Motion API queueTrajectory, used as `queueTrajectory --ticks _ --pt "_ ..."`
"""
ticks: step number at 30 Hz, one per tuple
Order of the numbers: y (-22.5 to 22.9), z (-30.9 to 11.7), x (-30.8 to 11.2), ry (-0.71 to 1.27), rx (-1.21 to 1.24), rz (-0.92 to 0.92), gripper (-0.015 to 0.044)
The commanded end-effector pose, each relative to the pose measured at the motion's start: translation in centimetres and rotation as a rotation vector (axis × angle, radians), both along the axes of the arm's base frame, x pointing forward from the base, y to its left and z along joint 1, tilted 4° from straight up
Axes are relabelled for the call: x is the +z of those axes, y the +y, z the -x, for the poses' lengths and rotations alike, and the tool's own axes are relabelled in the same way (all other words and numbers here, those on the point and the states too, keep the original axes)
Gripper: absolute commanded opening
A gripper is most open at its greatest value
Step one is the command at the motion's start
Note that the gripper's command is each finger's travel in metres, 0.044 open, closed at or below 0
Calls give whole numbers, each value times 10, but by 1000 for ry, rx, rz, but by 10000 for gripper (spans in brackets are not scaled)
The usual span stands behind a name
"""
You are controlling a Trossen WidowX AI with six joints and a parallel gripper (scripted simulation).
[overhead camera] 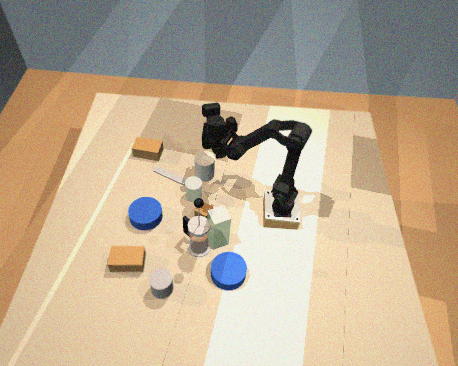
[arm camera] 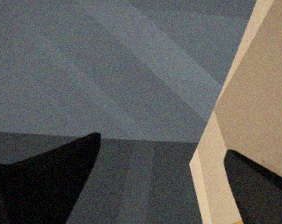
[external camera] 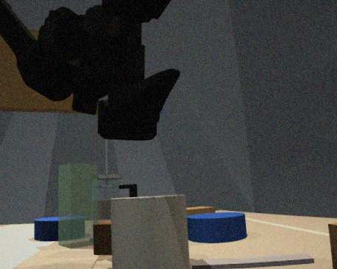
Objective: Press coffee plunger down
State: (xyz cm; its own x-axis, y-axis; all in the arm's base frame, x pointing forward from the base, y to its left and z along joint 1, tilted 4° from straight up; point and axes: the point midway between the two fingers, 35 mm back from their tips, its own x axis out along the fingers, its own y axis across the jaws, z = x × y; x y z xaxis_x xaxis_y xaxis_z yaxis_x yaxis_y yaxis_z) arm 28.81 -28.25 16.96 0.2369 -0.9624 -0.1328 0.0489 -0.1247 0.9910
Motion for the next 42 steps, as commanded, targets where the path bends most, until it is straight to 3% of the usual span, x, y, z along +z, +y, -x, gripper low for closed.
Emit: queueTrajectory --ticks 1,6,11,16,23,31,36,42 --pt "2 -2 1 11 12 0 426" --pt "37 -39 16 224 238 28 440" --pt "107 -81 41 539 611 146 440" --pt "187 -95 66 809 984 353 440" --pt "294 -67 97 1064 1457 768 440" --pt "373 14 123 1142 1842 1305 440" --pt "378 22 115 1139 1870 1355 440" --pt "379 24 69 1139 1869 1355 440"
